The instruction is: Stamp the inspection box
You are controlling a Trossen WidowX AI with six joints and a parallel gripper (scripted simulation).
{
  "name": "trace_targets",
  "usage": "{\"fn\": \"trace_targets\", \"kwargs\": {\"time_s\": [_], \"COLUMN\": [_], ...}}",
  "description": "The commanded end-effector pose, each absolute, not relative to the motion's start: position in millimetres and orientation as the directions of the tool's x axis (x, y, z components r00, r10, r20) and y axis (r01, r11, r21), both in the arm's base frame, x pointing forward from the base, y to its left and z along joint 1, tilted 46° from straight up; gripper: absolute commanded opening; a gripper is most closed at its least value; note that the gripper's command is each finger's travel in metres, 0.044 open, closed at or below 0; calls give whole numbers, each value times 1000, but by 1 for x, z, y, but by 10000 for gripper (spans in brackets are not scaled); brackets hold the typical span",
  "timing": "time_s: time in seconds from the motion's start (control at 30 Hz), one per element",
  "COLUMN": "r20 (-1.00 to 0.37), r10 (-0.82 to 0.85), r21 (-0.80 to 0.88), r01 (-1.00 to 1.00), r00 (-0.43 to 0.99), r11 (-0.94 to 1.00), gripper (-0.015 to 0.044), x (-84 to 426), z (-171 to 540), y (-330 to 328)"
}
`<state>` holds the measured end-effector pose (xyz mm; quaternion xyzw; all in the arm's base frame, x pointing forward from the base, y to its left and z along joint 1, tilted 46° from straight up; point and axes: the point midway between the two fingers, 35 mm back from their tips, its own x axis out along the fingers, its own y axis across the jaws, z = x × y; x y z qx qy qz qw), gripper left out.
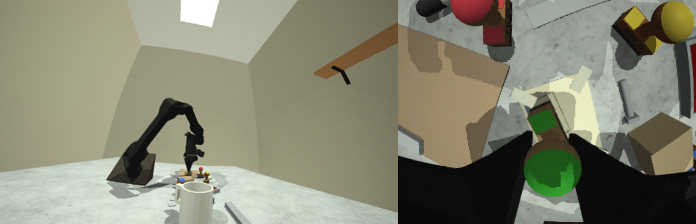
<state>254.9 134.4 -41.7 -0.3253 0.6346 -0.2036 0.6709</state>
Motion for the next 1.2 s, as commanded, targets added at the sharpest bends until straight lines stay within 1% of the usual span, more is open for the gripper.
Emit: {"fn": "trace_targets", "kwargs": {"time_s": [0.0, 1.17], "r20": [-716, -715], "r10": [-688, -689], "r21": [-698, -699], "r01": [-144, -144], "r00": [115, 117], "r11": [702, 701], "gripper": [0, 0], "x": [255, 256], "z": [-43, -55], "y": [132, 119]}}
